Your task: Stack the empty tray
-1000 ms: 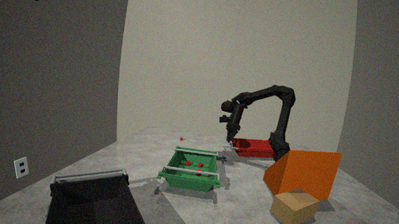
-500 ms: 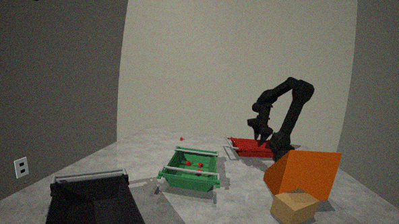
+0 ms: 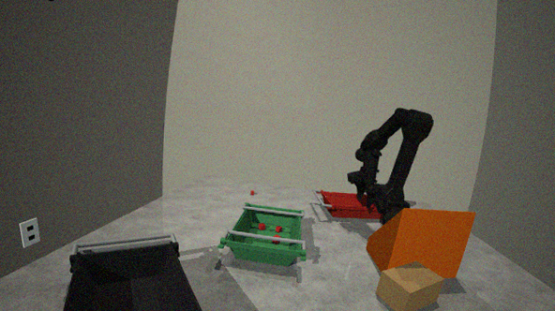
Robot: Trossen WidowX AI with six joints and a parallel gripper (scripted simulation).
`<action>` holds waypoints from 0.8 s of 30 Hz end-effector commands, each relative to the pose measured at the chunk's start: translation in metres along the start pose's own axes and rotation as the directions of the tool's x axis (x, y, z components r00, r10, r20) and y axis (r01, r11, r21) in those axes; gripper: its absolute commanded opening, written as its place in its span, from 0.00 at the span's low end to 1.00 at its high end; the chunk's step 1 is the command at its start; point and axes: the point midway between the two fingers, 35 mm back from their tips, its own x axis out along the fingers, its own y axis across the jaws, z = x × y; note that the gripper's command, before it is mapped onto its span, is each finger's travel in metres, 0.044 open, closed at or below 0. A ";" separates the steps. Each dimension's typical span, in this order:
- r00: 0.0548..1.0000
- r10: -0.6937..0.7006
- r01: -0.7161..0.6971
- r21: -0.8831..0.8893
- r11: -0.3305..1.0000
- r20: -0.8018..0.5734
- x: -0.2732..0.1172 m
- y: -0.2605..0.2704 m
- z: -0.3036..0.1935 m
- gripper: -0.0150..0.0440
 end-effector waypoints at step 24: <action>1.000 0.013 -0.013 -0.009 1.000 -0.003 0.058 0.008 -0.002 0.80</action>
